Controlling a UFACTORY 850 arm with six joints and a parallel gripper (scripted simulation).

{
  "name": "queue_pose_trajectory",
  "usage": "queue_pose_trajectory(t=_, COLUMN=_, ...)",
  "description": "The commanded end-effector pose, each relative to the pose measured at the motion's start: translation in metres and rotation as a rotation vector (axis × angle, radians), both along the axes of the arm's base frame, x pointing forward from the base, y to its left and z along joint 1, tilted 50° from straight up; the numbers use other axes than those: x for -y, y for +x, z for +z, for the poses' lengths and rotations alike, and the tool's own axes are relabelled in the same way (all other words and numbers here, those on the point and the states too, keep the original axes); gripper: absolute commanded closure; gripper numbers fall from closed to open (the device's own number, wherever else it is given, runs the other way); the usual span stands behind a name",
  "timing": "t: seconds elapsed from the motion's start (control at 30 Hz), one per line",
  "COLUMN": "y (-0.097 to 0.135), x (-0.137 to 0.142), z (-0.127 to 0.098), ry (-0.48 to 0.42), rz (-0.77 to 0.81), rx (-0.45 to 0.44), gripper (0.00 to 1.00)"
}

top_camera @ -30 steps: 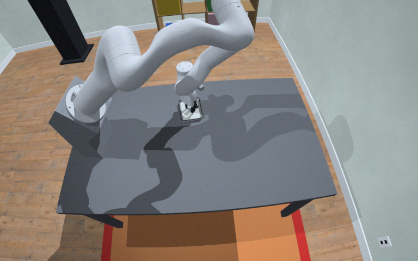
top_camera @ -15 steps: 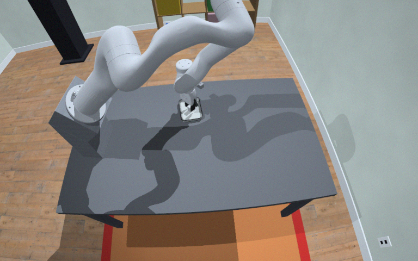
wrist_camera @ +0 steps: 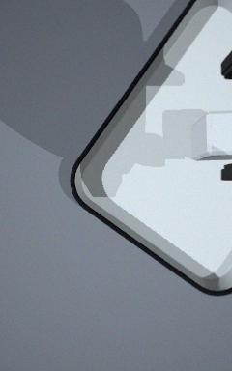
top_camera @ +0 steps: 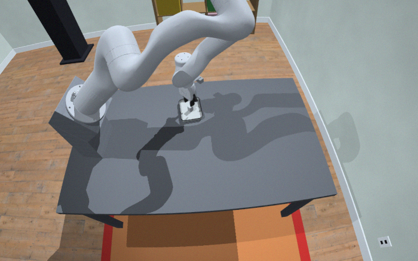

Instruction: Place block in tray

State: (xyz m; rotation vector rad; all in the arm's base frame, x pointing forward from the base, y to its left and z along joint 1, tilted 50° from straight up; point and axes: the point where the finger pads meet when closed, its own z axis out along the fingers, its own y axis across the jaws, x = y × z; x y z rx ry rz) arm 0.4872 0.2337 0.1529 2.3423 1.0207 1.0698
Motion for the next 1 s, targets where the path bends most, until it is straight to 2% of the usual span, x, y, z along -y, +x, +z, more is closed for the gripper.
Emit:
queue_pose_trajectory(t=0.0, y=-0.005, x=0.0, z=0.005, ry=0.0, rz=0.0, rx=0.0, gripper=0.53)
queue_pose_trajectory(t=0.63, y=-0.007, x=0.0, z=0.005, ry=0.0, rz=0.0, rx=0.0, gripper=0.53)
queue_pose_trajectory(t=0.7, y=-0.016, x=0.008, z=-0.005, ry=-0.002, rz=-0.001, rx=0.001, gripper=0.53)
queue_pose_trajectory(t=0.8, y=-0.05, x=0.037, z=-0.044, ry=-0.001, rz=0.0, rx=0.0, gripper=0.53)
queue_pose_trajectory(t=0.97, y=-0.082, x=0.064, z=-0.079, ry=-0.002, rz=-0.001, rx=0.001, gripper=0.53)
